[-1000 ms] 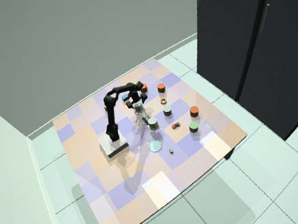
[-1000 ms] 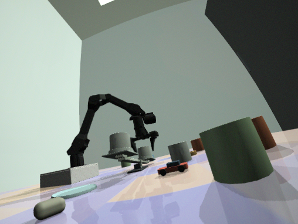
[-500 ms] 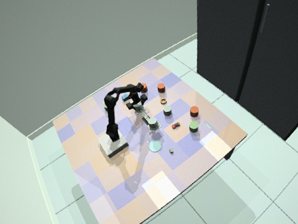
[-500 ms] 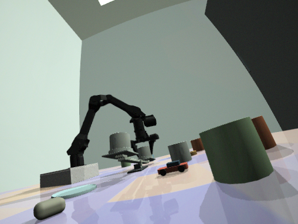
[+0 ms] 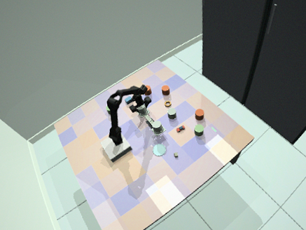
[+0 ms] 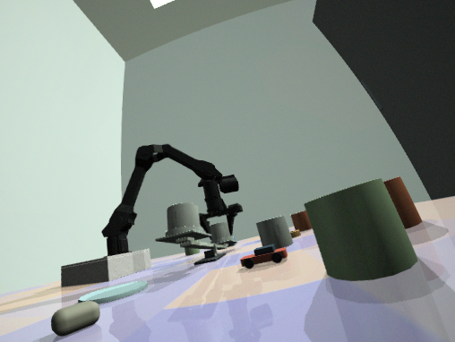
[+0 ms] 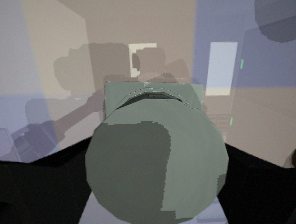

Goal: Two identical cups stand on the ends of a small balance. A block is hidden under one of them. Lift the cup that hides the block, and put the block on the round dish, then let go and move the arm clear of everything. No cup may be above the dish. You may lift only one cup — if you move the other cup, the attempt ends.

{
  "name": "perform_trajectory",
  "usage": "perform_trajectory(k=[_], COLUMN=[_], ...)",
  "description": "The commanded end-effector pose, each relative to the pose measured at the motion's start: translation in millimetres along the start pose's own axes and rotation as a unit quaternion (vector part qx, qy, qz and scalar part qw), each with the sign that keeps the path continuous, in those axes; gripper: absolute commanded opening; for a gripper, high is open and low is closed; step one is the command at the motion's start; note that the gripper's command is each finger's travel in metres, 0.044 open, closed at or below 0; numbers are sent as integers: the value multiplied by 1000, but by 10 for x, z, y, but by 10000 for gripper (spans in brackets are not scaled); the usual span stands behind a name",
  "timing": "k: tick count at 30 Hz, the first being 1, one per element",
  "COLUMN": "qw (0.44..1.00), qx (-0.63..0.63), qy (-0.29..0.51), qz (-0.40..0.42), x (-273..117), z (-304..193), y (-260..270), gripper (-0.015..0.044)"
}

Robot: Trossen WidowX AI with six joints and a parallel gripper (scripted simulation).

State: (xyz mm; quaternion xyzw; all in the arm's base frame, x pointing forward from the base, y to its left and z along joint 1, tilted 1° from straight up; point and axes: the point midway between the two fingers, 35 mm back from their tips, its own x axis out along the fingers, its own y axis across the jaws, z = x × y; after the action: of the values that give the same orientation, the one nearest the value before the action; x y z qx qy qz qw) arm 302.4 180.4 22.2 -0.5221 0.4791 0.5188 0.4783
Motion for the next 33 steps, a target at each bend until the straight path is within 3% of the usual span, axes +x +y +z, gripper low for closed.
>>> perform_trajectory(k=[1, 33], qw=[1000, 1000], qx=[-1, -1], qy=[-3, -3], qz=[-2, -2], x=[-65, -467], z=[16, 38], y=[-22, -69], gripper=[0, 0])
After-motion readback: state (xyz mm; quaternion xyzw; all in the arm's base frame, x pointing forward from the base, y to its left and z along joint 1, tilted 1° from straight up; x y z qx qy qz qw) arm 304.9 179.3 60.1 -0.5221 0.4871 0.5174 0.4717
